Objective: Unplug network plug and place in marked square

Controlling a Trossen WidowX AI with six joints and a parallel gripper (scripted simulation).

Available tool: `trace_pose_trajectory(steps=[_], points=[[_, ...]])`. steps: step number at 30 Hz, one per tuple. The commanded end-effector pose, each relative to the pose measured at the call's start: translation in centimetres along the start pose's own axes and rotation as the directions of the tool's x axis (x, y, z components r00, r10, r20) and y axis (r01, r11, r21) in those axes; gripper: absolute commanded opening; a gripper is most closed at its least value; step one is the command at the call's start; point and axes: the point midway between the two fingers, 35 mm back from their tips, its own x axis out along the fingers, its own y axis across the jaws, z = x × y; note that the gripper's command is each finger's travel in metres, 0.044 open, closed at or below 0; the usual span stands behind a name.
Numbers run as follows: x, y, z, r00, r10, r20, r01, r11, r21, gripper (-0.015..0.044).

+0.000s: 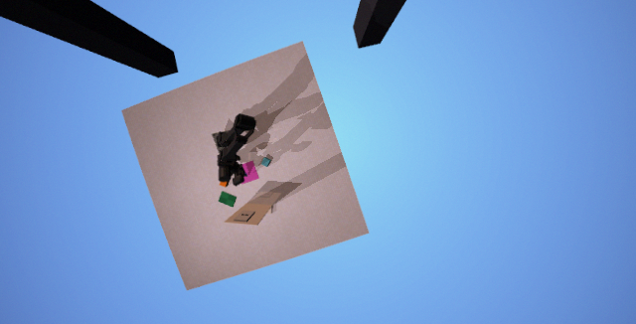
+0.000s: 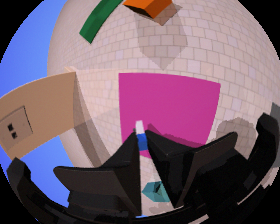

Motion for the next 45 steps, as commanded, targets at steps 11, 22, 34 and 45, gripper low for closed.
trace_pose_trajectory(steps=[11,22,34,45], points=[[0.64,-1.0,-0.36,1.0,0.0,-0.004,0.0,1.0,0.015,0.0],[0.96,-0.87,-0.41,1.0,0.0,-0.005,0.0,1.0,0.015,0.0],[1.05,-0.69,-0.46,1.0,0.003,-0.008,-0.003,1.0,0.006,0.0],[1.04,-0.69,-0.46,1.0,0.003,-0.007,-0.003,1.0,0.006,0.0156]])
